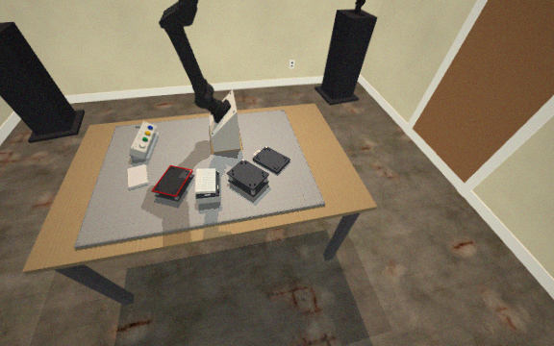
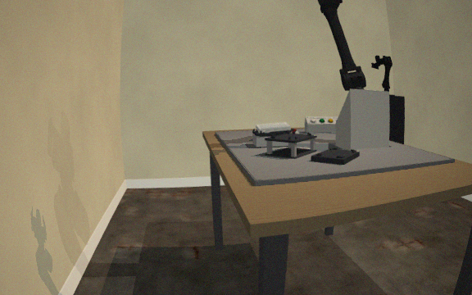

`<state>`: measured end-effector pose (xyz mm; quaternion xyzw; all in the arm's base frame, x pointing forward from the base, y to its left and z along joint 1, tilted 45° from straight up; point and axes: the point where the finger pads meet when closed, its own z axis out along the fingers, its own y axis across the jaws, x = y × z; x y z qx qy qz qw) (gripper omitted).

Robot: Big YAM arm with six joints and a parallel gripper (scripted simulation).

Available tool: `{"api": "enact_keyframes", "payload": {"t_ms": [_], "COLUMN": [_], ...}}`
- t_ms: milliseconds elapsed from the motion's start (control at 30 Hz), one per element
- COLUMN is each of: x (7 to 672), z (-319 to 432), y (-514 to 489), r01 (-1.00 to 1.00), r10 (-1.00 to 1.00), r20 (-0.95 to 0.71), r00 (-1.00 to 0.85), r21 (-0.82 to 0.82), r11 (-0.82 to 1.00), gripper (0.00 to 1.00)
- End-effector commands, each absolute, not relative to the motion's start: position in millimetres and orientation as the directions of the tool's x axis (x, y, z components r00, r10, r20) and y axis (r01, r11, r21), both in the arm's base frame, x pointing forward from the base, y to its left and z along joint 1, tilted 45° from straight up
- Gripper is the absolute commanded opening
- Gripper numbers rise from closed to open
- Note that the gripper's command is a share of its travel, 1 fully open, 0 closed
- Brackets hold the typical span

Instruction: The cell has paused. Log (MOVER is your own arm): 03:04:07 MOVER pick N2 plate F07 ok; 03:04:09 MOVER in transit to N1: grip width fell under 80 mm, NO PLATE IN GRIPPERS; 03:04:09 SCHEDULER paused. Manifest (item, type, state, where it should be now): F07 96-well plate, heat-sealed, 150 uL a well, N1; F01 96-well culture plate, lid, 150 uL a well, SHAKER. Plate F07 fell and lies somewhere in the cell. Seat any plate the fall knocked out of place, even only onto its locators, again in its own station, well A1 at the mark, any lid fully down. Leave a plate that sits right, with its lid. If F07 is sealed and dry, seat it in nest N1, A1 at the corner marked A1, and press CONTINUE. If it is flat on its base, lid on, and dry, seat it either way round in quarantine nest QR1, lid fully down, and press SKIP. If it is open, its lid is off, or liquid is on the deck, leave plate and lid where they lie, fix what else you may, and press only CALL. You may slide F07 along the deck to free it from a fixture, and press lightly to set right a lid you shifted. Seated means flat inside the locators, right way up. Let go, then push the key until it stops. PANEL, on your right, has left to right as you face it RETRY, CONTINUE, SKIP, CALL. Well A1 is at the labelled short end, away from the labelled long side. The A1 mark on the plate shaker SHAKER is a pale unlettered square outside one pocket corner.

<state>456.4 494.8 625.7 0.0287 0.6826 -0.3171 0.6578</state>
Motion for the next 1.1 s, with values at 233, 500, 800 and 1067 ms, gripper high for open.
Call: {"api": "enact_keyframes", "payload": {"t_ms": [233,500,800,1067], "x": [502,527,559,578], "z": [635,631,620,608], "y": [457,441,416,398], "r01": [0.516,0.523,0.516,0.504], "r10": [-0.472,-0.512,-0.564,-0.591], "r20": [-0.867,-0.841,-0.803,-0.778], "r00": [-0.161,-0.172,-0.195,-0.213], "r21": [-0.482,-0.519,-0.573,-0.606], "r11": [0.708,0.677,0.637,0.616], "gripper": [1.00,1.00,1.00,1.00]}}
